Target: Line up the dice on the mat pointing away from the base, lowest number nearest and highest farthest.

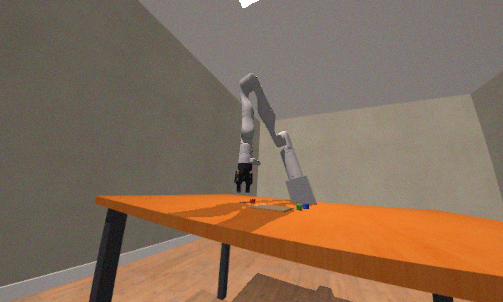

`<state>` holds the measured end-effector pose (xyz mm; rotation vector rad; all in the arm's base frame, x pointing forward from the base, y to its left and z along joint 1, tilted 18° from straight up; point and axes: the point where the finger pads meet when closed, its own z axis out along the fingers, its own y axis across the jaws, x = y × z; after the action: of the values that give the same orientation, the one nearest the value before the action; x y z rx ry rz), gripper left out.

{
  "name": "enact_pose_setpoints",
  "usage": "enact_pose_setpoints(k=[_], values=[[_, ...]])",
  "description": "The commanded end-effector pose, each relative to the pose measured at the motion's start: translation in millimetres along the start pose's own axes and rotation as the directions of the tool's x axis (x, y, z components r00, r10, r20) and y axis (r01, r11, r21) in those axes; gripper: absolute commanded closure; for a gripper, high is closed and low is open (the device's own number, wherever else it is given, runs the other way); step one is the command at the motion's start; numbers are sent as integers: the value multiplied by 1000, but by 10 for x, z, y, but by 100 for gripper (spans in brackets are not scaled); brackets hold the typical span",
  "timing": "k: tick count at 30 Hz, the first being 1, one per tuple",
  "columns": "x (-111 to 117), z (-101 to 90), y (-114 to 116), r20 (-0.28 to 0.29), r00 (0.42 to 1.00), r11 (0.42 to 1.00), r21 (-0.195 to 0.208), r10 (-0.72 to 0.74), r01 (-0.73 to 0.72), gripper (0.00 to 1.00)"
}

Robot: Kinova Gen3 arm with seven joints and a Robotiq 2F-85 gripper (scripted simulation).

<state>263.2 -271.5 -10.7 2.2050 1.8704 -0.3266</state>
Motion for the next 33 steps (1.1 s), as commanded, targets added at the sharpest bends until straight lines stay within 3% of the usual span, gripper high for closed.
enact_pose_setpoints(k=[1, 18, 25, 33], values=[[-1, -4, 4, 0, 1000, 1000, -1, 0, 0, 0], [43, -4, 15, 0, 1000, 1000, -1, 0, 0, 0], [161, -4, 44, 0, 1000, 1000, -1, 0, 0, 0], [529, -4, 137, 0, 1000, 1000, -1, 0, 0, 0]])
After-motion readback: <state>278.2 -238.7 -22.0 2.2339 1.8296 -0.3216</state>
